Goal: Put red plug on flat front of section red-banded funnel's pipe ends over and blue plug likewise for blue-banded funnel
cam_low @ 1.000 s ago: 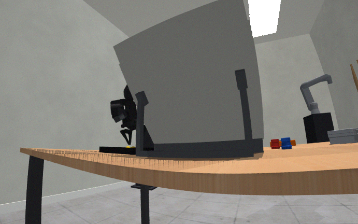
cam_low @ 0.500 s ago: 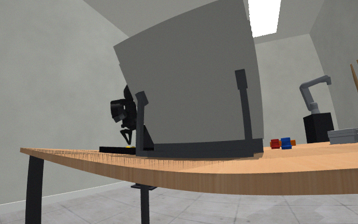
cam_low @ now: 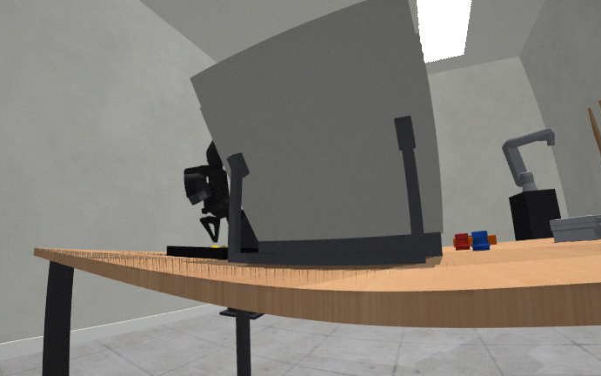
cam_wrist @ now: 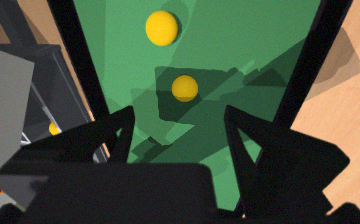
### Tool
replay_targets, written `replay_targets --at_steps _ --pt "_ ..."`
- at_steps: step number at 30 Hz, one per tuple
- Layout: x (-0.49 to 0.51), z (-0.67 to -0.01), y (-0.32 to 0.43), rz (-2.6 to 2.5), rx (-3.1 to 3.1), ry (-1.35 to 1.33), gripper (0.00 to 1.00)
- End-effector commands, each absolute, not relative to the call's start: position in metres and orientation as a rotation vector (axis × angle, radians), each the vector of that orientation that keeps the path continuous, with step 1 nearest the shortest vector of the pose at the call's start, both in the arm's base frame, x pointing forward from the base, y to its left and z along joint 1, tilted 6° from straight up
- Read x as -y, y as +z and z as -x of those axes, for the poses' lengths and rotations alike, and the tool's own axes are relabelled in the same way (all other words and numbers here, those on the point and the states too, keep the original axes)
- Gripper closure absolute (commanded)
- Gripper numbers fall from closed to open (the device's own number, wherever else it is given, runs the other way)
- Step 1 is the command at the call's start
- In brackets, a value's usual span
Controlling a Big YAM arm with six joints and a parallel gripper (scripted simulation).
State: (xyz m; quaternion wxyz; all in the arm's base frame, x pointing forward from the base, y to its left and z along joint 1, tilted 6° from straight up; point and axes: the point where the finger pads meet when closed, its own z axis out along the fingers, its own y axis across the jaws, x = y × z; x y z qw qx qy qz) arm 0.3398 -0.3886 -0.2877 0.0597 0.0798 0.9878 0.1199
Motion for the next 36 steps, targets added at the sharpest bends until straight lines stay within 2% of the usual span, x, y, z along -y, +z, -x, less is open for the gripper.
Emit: replay_targets --at_steps 1,36 --pt "0.3929 -0.3508 -0.2858 -0.23 -2.985 0.35 0.2" --pt "0.3918 -0.3548 -0.2921 -0.219 -2.982 0.332 0.2"
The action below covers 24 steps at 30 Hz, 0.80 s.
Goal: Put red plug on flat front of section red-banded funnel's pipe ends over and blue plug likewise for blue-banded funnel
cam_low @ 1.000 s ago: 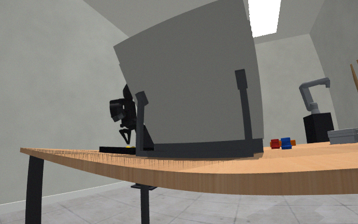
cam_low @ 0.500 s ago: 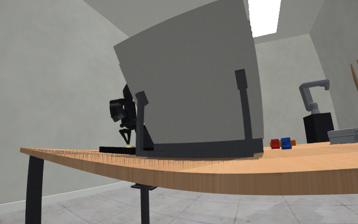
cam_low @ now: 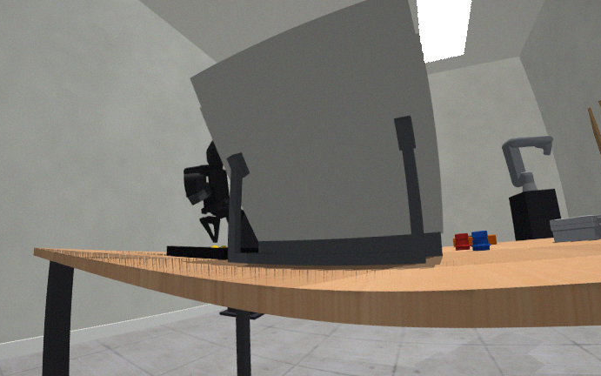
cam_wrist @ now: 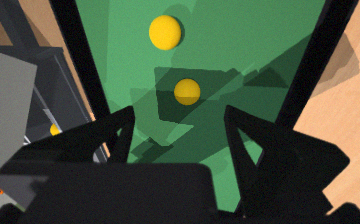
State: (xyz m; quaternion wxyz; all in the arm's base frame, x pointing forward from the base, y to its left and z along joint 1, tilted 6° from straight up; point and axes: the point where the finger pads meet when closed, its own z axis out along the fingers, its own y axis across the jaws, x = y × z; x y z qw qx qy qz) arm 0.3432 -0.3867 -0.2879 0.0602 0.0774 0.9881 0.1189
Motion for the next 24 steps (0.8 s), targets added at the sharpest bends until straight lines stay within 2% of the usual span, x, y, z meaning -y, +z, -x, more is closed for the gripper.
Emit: replay_targets --at_steps 1,24 --pt "0.392 -0.355 -0.294 -0.219 -2.982 0.332 0.2" --pt "0.391 -0.354 -0.317 -0.224 -2.977 0.329 0.2"
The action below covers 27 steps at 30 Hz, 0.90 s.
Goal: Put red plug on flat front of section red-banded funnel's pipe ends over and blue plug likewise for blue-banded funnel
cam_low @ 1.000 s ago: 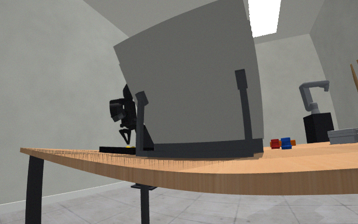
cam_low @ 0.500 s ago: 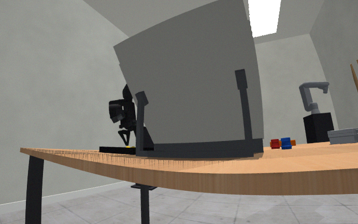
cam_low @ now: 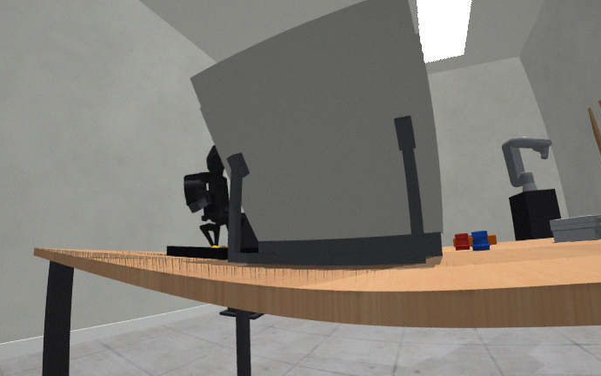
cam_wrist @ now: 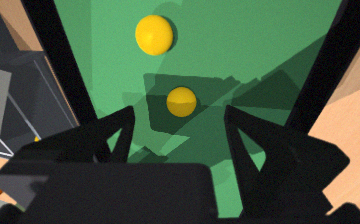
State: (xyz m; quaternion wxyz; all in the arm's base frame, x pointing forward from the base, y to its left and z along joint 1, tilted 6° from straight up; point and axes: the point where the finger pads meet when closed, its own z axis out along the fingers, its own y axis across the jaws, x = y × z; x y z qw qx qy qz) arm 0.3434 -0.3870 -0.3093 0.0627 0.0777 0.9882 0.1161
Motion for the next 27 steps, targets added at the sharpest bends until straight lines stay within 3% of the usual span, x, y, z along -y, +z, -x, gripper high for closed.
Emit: replay_targets --at_steps 1,24,25,27 --pt "0.391 -0.354 -0.317 -0.225 -2.977 0.328 0.2" --pt "0.388 -0.358 -0.323 -0.232 -2.974 0.324 0.2" --pt "0.393 -0.351 -0.31 -0.24 -2.972 0.32 1.0" --pt "0.393 -0.351 -0.31 -0.24 -2.972 0.32 1.0"
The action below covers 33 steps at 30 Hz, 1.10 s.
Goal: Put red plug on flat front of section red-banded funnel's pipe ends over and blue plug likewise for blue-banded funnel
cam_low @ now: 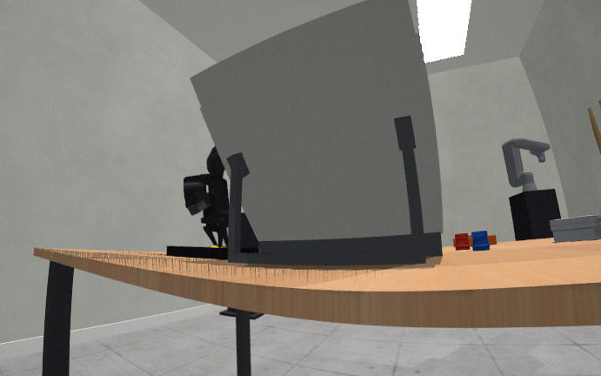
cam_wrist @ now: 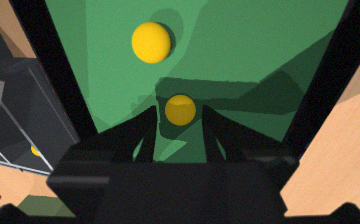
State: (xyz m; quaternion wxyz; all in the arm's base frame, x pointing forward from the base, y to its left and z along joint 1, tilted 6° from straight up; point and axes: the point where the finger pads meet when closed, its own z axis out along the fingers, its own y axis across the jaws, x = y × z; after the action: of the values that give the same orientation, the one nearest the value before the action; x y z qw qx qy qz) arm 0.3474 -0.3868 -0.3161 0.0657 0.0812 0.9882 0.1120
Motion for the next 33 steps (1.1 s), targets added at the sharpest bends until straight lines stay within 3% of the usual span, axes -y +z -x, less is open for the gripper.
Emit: replay_targets --at_steps 1,33 --pt "0.393 -0.351 -0.31 -0.24 -2.972 0.32 1.0" --pt "0.393 -0.35 -0.293 -0.24 -2.972 0.319 1.0"
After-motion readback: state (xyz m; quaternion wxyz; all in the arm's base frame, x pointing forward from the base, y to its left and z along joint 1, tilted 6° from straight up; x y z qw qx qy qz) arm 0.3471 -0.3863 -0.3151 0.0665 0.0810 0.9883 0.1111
